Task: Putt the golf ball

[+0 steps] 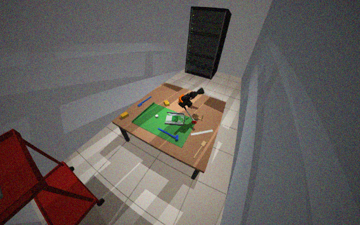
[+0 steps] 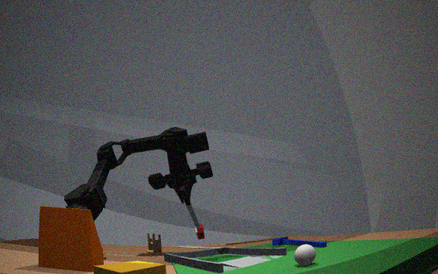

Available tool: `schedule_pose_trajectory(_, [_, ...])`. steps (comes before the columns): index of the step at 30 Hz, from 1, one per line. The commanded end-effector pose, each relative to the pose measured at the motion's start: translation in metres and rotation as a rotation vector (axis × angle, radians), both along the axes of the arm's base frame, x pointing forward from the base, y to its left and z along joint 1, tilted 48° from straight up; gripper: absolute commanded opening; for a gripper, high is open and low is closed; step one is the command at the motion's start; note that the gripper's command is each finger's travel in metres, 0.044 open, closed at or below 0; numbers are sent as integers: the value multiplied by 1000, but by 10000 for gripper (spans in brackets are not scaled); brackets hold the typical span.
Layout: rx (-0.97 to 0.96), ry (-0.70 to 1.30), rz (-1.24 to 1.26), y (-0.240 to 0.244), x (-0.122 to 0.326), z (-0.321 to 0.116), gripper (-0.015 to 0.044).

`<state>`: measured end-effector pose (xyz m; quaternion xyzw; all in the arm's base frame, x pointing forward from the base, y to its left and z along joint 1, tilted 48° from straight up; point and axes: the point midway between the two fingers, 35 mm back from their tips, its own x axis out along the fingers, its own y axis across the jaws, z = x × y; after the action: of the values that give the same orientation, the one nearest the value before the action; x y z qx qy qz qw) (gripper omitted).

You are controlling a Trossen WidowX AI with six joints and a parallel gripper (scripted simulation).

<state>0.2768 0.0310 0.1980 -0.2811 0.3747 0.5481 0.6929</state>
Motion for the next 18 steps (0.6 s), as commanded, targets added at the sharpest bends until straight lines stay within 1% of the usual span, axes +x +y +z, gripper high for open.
schedule_pose_trajectory(1, [-40,51,-72,-20,13,-15,0])
schedule_pose_trajectory(10, [-141,183,-245,-75,34,-57,0])
schedule_pose_trajectory(18, [-227,301,-396,-125,42,-96,0])
